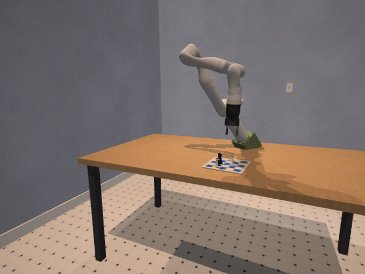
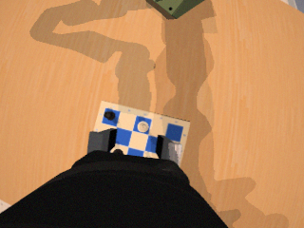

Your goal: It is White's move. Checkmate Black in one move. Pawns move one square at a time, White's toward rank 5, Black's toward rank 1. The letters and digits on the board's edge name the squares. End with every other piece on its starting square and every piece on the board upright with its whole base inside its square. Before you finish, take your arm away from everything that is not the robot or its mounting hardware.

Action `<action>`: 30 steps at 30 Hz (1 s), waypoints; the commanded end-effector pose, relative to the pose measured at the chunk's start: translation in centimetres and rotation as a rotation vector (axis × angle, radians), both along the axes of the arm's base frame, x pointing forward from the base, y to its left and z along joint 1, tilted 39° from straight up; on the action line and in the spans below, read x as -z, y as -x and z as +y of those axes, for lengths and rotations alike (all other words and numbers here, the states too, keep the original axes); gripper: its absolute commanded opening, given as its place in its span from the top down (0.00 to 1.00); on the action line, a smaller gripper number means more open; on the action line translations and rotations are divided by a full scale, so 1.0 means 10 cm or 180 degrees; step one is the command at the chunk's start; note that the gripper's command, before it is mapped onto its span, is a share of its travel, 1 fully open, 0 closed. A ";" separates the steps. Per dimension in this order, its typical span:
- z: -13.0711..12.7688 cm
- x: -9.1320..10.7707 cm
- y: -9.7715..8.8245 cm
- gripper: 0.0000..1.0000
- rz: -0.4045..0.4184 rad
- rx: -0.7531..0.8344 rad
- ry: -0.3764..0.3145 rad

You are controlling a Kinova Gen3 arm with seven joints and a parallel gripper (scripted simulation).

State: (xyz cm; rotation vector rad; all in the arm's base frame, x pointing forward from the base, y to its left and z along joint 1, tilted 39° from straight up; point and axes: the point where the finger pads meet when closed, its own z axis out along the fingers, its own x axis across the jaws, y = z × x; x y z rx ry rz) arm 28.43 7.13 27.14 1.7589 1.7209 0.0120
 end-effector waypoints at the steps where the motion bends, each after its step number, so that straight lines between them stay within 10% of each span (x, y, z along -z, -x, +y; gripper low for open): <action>1: -0.02 0.05 0.07 0.00 -0.0014 -0.0099 -0.0044; 30: -0.04 0.14 0.12 0.00 -0.0050 -0.0219 -0.0082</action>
